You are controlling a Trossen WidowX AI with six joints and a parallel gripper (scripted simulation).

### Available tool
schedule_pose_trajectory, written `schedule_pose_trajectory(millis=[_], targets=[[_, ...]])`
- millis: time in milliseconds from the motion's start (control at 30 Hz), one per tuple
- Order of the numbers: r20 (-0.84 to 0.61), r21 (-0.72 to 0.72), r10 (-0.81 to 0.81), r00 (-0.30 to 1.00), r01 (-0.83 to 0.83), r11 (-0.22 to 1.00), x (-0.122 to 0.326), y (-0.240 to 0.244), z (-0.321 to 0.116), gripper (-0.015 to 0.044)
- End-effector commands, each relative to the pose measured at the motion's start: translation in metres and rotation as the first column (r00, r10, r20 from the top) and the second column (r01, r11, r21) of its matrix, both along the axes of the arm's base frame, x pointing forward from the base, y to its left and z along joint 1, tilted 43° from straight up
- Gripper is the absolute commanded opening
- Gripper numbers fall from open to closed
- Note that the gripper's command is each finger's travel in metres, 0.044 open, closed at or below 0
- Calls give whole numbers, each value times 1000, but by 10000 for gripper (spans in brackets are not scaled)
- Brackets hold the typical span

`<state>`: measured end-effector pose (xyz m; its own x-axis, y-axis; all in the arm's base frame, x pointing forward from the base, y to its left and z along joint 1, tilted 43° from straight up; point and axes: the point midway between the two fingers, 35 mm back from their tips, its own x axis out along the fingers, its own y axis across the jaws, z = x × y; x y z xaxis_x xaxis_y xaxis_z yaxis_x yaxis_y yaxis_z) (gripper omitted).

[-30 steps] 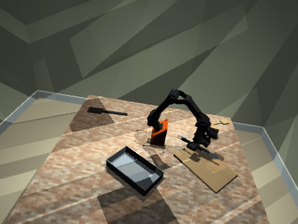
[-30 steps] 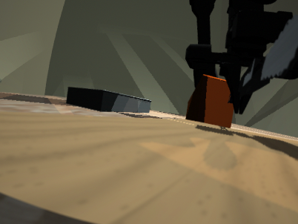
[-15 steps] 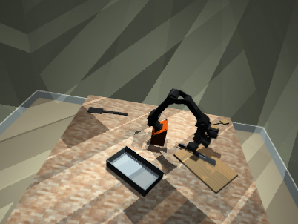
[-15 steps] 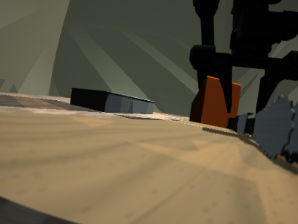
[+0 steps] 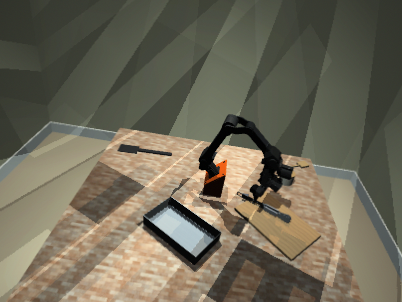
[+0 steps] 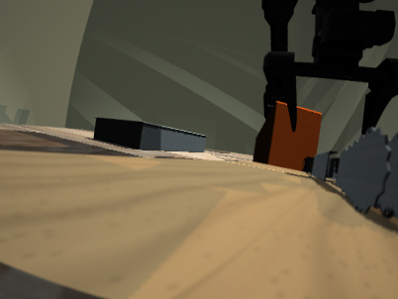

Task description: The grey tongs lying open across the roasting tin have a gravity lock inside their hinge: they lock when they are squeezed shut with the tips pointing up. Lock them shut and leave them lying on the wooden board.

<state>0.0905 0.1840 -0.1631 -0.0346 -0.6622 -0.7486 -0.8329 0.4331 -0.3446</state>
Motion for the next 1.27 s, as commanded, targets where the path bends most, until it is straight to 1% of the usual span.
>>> schedule_pose_trajectory(millis=[0,167,233,433,667,1233], targets=[[-2,16,6,1000,-6,1000,-28,10,41,440],[-6,9,9,1000,-9,1000,-77,1,106,440],[-7,4,9,1000,-9,1000,-89,-5,122,440],[-7,5,12,1000,-12,1000,-90,-2,128,440],[-7,17,28,1000,-28,999,-87,28,162,440],[-7,17,28,1000,-28,999,-87,28,162,440]])
